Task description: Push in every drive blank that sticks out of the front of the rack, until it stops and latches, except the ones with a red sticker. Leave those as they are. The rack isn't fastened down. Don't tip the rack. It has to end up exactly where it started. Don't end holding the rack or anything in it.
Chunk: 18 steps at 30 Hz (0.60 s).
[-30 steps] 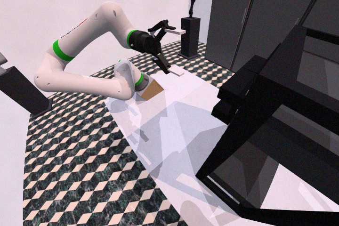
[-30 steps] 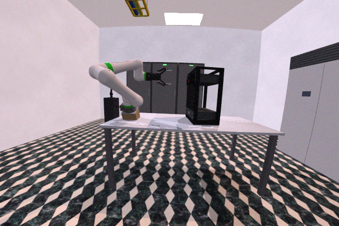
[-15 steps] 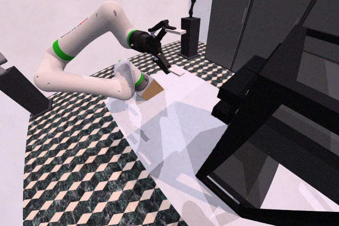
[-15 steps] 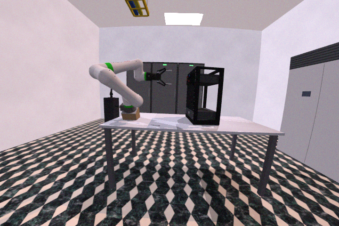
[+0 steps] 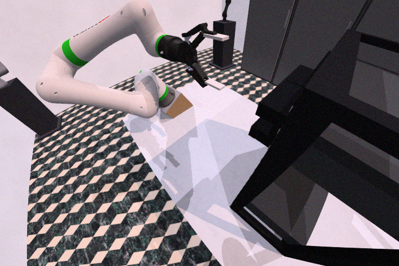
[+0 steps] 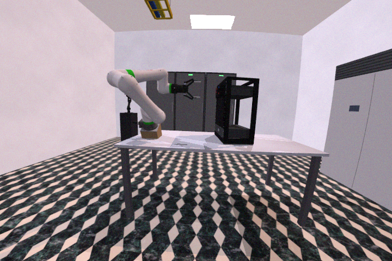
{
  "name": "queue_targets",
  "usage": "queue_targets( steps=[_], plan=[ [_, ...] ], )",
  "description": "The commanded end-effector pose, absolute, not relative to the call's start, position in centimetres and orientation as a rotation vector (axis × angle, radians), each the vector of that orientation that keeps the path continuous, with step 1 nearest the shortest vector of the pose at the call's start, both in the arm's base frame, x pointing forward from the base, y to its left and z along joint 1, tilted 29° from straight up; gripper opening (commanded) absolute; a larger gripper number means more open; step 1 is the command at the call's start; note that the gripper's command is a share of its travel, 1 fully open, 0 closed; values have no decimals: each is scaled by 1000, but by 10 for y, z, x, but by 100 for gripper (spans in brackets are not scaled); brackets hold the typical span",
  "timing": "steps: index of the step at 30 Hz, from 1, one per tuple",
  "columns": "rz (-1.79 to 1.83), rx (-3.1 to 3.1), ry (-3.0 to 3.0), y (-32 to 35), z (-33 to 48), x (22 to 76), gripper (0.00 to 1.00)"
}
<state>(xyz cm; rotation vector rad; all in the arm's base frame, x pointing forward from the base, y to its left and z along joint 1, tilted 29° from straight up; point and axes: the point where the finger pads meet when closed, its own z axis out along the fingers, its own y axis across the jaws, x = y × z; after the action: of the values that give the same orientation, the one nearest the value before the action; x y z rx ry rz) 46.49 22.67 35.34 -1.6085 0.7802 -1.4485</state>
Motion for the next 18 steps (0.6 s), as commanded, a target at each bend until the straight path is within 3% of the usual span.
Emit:
queue_targets(
  steps=[1,18],
  plan=[
    [-1451,-1604,781,243,347,482,100],
    [-1451,-1604,781,301,321,544,100]
  ],
)
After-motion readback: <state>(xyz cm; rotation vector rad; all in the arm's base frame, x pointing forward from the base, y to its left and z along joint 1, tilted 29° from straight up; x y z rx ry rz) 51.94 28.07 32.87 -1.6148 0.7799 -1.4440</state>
